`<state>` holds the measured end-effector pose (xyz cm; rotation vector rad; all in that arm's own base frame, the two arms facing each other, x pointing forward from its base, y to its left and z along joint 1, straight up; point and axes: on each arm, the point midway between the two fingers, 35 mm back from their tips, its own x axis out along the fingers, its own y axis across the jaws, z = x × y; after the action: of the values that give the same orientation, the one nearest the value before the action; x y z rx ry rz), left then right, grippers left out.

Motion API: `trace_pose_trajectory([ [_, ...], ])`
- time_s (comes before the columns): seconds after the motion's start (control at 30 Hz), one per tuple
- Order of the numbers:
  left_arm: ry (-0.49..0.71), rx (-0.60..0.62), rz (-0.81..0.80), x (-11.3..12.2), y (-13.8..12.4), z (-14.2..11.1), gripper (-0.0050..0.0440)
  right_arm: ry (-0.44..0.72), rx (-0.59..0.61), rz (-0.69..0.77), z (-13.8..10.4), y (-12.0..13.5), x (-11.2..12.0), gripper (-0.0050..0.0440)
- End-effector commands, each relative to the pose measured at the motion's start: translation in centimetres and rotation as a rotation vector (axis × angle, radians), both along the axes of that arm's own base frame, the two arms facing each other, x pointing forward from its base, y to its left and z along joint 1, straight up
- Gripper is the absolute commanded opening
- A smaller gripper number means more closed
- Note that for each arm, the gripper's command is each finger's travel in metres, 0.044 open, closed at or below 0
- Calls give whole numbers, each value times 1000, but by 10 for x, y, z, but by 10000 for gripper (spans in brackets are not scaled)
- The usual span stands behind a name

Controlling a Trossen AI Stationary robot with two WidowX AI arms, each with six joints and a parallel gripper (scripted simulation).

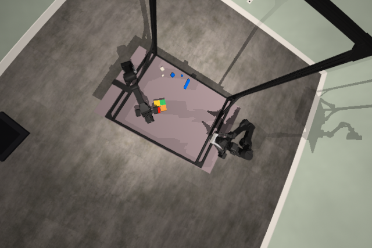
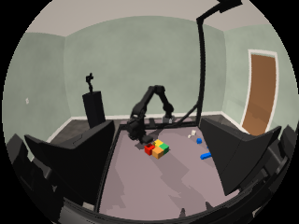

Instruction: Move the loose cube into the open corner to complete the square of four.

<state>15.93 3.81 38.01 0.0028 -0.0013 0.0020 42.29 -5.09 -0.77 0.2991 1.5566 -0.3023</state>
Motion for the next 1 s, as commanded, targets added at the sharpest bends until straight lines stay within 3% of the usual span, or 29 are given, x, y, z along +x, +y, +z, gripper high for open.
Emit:
trace_pose_trajectory([
  [0.0, 0, -3, -2, 0, 0, 0, 400, -7, -1, 12, 6, 1, -1, 0],
  [0.2, 0, -3, -2, 0, 0, 0, 400, 0, 0, 1, 51, 0, 0, 0],
  [0.6, 0, -3, -2, 0, 0, 0, 400, 3, 1, 20, 50, 1, 1, 0],
  [0.97, 0, -3, -2, 0, 0, 0, 400, -89, -27, 795, 53, 24, 62, 0],
])
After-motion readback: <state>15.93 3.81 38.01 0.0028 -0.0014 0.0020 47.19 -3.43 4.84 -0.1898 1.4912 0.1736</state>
